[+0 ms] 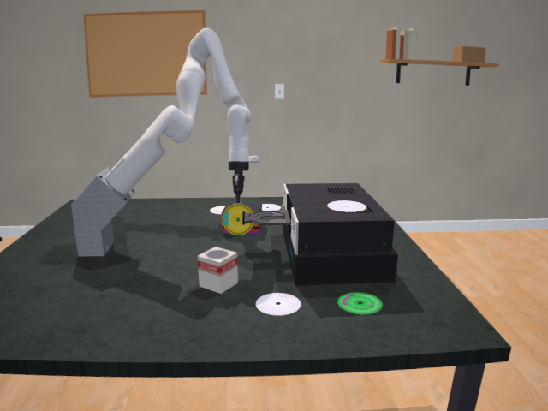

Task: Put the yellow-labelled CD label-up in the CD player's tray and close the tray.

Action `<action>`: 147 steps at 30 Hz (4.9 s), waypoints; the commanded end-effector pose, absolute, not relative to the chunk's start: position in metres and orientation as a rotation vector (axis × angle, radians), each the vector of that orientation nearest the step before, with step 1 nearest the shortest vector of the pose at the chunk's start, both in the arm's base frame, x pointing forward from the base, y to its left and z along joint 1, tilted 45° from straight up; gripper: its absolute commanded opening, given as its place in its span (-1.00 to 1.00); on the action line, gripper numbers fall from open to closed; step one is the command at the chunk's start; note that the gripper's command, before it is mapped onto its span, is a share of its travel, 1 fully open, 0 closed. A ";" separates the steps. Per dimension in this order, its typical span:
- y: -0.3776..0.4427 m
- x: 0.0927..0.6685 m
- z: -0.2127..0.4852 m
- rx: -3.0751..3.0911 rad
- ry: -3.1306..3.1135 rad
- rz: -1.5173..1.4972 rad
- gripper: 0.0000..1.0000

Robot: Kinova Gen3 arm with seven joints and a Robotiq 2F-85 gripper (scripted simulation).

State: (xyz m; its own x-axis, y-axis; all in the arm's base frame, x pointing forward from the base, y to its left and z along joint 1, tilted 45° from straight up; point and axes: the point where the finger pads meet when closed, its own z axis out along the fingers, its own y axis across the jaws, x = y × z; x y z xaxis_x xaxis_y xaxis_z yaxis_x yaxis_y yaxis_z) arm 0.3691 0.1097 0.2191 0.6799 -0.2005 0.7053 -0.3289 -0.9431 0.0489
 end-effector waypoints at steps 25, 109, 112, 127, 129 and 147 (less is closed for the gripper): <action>0.110 0.368 0.220 2.720 -0.432 1.112 -0.78; 0.118 0.276 0.312 2.720 -0.432 1.112 -0.78; 0.119 0.271 0.316 2.720 -0.432 1.112 -0.78; 0.120 0.255 0.332 2.720 -0.432 1.112 -0.78; 0.120 0.253 0.334 2.720 -0.432 1.112 -0.78; 0.121 0.244 0.343 2.720 -0.432 1.112 -0.78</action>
State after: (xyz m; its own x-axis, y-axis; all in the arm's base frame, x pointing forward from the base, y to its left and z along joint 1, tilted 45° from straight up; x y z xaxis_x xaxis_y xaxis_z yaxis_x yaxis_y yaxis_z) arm 0.2442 0.1202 0.3421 0.6806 -0.2028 0.7040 -0.3311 -0.9423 0.0487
